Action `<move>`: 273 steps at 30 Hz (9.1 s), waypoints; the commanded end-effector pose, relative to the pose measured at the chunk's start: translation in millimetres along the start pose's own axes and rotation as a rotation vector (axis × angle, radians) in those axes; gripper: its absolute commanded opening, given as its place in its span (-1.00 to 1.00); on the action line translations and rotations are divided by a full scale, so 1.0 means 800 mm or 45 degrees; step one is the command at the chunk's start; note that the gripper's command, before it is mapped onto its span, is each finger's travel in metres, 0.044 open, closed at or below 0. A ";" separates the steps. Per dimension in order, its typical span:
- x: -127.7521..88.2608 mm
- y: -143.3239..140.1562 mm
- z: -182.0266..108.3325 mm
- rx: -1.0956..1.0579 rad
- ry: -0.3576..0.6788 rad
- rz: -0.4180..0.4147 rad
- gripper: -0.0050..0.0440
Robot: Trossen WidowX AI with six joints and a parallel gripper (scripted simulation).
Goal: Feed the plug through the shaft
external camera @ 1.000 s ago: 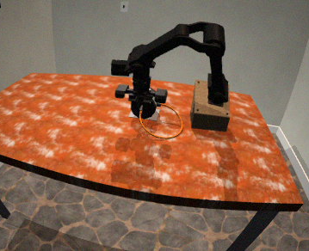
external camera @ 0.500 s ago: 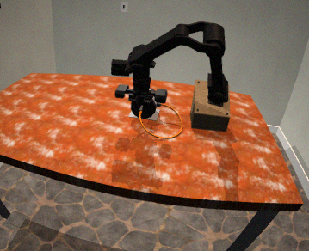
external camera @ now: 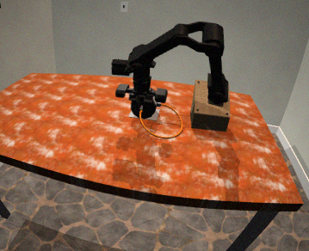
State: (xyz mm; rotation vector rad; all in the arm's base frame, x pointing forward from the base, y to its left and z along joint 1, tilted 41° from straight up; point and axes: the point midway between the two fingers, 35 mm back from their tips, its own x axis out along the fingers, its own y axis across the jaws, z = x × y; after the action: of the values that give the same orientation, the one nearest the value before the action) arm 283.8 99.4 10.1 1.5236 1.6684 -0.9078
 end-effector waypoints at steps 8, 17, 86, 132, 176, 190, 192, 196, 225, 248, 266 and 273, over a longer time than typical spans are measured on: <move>0.001 -0.001 0.005 0.004 -0.008 -0.003 -0.80; 0.001 -0.001 0.006 0.004 -0.008 -0.003 -0.80; 0.001 0.000 0.011 0.005 0.000 -0.001 -0.80; 0.008 -0.001 -0.002 0.004 -0.008 -0.003 -0.39; 0.008 0.000 0.010 0.004 -0.008 -0.003 -0.80; -0.011 0.000 -0.017 0.004 -0.006 -0.003 -0.39; -0.014 0.000 -0.020 0.004 -0.008 -0.003 -0.39; -0.014 0.000 -0.020 0.004 -0.008 -0.003 -0.39; 0.007 0.000 -0.002 0.004 -0.008 -0.003 -0.39; 0.006 0.001 -0.003 0.003 -0.003 0.004 -0.69; 0.008 0.001 0.009 0.004 -0.008 -0.003 -0.80; 0.008 0.001 0.009 0.004 -0.008 -0.003 -0.80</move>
State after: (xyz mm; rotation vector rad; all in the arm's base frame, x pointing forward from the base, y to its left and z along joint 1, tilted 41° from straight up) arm 283.9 99.5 4.5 1.5275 1.6746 -0.9075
